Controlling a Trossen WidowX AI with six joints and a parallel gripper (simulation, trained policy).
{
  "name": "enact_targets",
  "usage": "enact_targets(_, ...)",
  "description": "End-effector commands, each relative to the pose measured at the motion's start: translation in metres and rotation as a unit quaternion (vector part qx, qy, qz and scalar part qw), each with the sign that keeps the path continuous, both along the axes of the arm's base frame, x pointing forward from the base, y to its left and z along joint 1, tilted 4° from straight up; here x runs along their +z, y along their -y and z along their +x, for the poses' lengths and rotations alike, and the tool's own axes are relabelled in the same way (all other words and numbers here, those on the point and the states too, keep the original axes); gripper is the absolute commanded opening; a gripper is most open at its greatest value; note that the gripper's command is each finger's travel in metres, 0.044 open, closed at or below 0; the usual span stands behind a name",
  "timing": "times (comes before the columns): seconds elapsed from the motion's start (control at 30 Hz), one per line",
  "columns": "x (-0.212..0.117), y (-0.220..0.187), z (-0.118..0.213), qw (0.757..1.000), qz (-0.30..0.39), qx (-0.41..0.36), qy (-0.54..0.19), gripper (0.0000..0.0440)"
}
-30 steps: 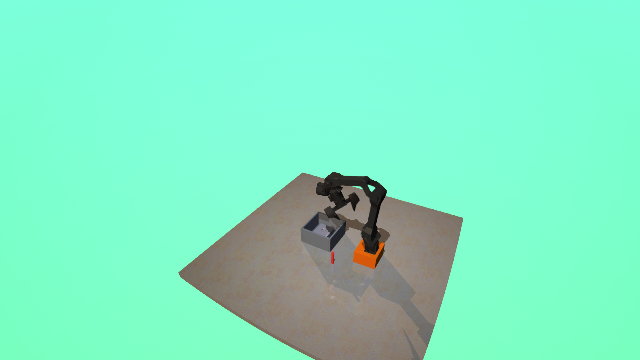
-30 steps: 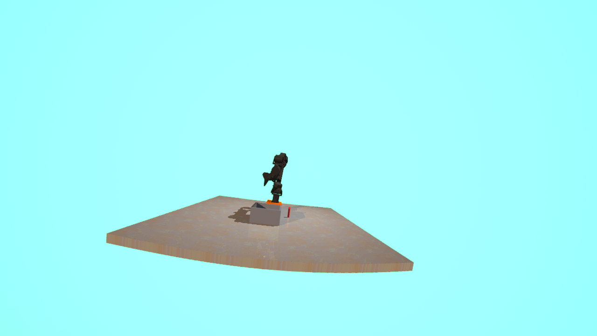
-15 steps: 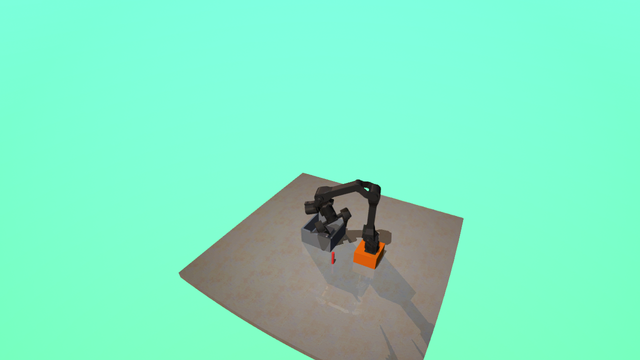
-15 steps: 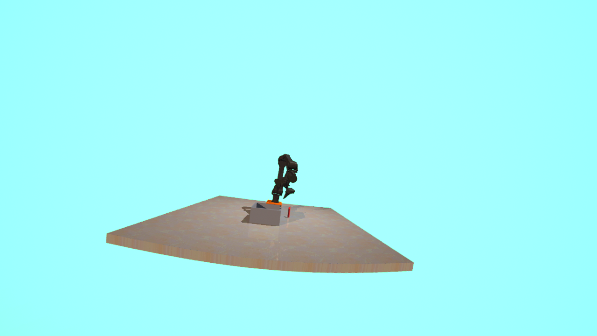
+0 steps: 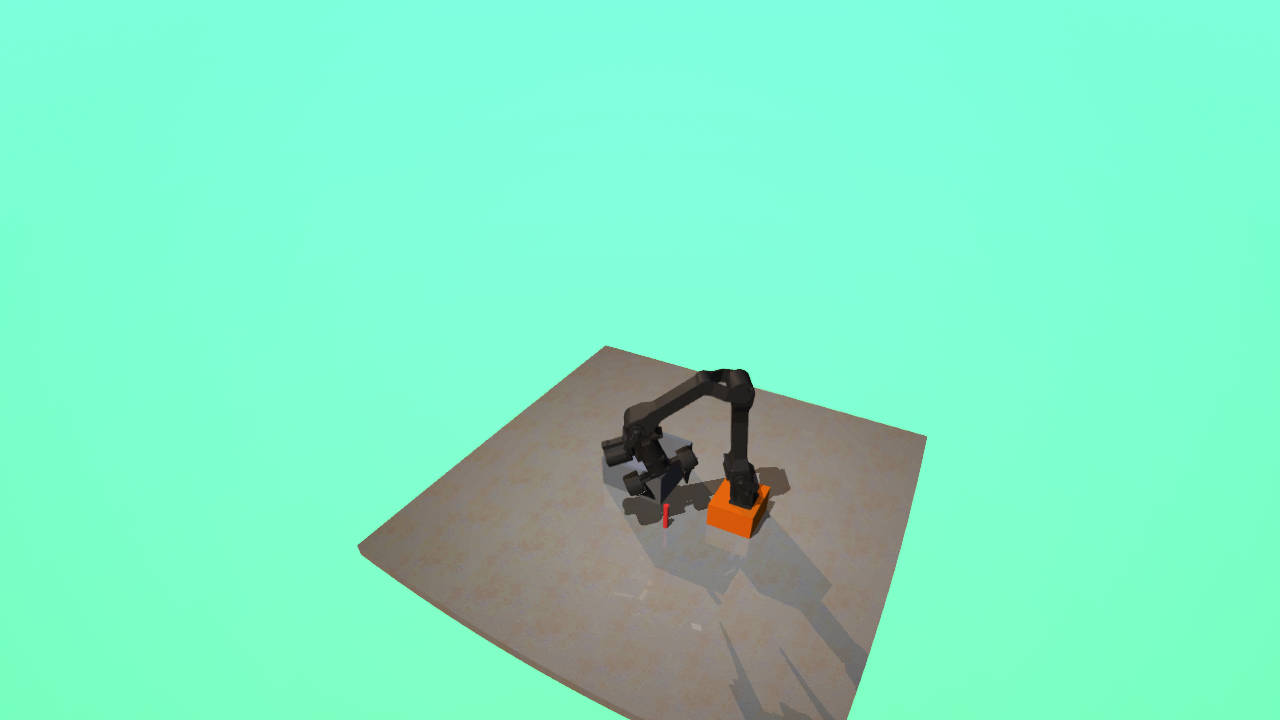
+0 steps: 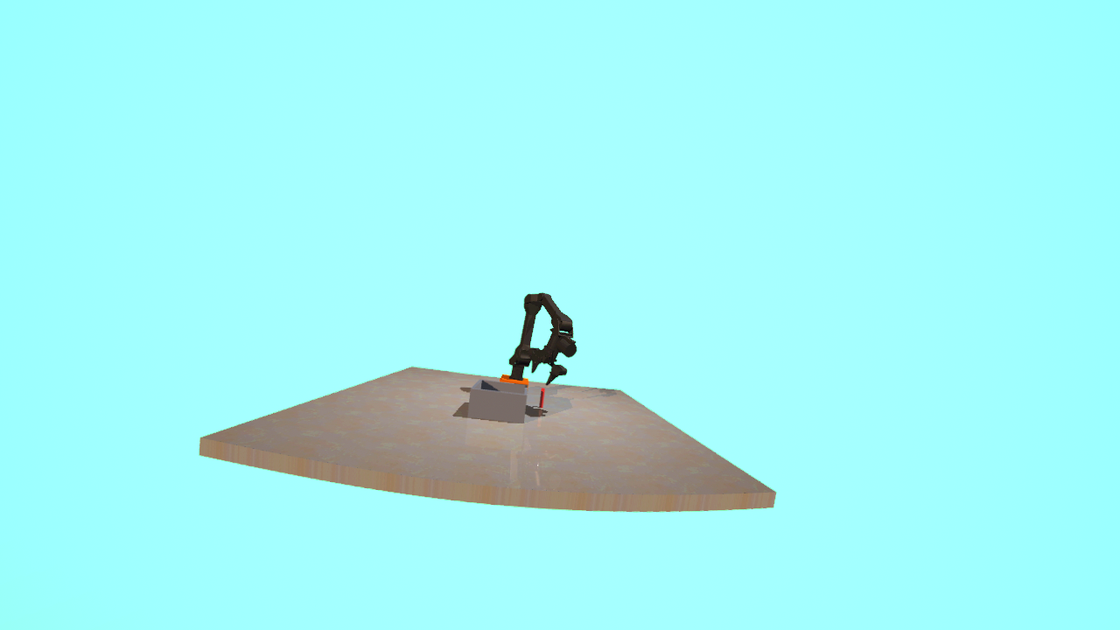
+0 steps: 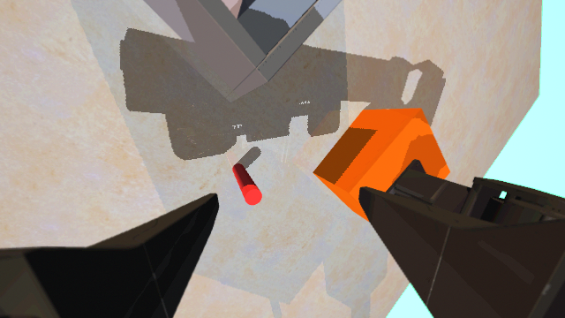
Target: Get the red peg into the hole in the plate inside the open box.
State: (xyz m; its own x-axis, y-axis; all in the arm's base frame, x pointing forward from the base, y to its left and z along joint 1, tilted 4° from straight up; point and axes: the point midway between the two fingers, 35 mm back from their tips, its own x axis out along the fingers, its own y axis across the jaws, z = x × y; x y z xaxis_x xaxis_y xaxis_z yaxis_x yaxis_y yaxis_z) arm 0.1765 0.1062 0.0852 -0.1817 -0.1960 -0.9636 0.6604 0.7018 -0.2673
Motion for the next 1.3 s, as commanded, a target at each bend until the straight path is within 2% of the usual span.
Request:
enact_targets(0.0,-0.014,-0.008,-0.003,1.0,-0.001,0.003,0.001,0.044)
enact_targets(0.53,-0.081,-0.021,0.003,0.998,0.015,0.033,0.046,0.0439)
enact_targets(0.6,-0.087,-0.02,0.003,0.998,0.016,0.036,0.047,0.0426)
enact_targets(0.83,-0.106,-0.018,-0.003,0.999,0.016,0.037,0.033,0.0255)
enact_targets(1.13,-0.111,-0.015,-0.006,0.999,0.004,0.03,0.011,0.0024)
enact_targets(1.17,-0.111,-0.014,-0.006,1.0,0.001,0.029,0.008,0.0005)
enact_targets(1.27,-0.102,-0.013,0.003,0.999,-0.006,0.033,0.025,0.0)
